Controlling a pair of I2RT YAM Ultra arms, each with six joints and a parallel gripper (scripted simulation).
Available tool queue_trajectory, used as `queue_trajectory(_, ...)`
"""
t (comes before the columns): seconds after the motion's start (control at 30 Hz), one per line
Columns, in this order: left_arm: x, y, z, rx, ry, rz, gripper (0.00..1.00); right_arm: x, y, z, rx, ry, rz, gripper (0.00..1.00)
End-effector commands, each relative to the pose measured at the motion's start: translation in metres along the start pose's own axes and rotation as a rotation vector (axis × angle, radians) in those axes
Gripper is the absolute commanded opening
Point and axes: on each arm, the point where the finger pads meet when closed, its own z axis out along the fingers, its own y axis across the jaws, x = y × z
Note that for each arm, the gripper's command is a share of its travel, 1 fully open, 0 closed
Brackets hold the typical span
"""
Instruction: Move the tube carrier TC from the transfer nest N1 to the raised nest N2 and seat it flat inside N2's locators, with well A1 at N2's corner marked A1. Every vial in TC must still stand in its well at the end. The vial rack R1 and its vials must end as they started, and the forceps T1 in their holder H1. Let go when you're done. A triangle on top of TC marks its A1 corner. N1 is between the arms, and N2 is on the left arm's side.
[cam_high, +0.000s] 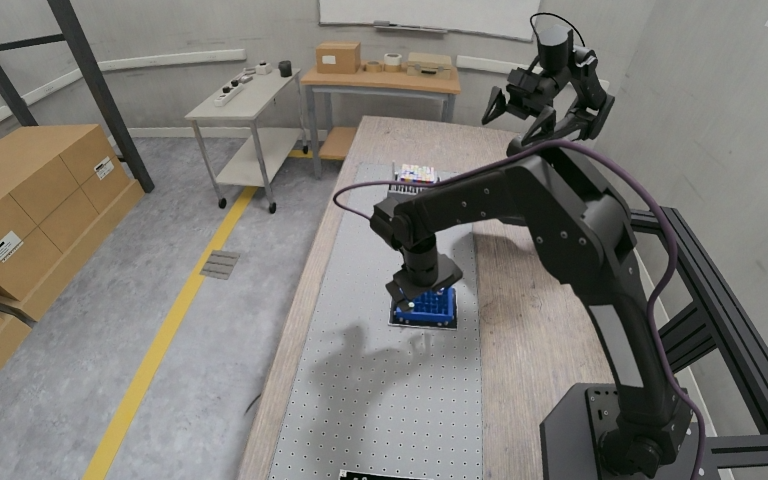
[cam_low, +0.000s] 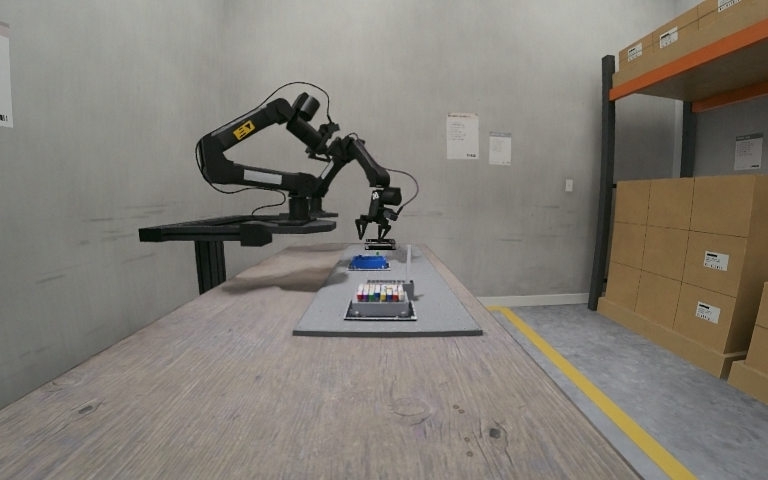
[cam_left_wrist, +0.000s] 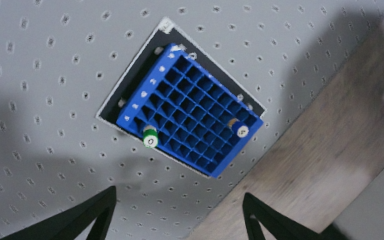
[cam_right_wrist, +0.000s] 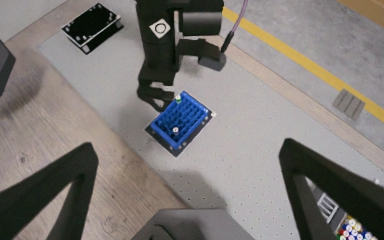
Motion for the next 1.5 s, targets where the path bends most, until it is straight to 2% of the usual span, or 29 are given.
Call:
queue_trajectory(0.0,-0.005,-0.01,-0.004,-0.02,0.021,-0.237,1.0,-0.014,0.002,-0.011,0.002,-0.056,-0.01,1.0)
queue_trajectory(0.27,-0.015,-0.015,0.006,-0.072,-0.003,-0.554,1.0,-0.014,0.002,-0.011,0.002,-0.056,-0.01,1.0)
queue_trajectory(0.33,-0.015,-0.015,0.006,-0.072,-0.003,-0.554,1.0,-0.014,0.002,-0.011,0.002,-0.056,-0.01,1.0)
queue_trajectory(0.63,-0.038,-0.015,0.017,-0.15,-0.123,-0.911,1.0,-0.014,0.002,-0.011,0.002,-0.056,-0.01,1.0)
queue_trajectory(0.83,-0.043,-0.023,0.027,-0.182,-0.156,-0.967,1.0,-0.014,0.002,-0.011,0.002,-0.056,-0.01,1.0)
queue_trajectory(1.3,-0.039,-0.024,0.024,-0.178,-0.136,-0.957,1.0,-0.01,0.001,-0.007,0.004,-0.035,-0.01,1.0)
queue_trajectory(1.47,-0.041,-0.018,0.031,-0.178,-0.136,-0.963,1.0,-0.01,0.001,-0.007,0.004,-0.035,-0.01,1.0)
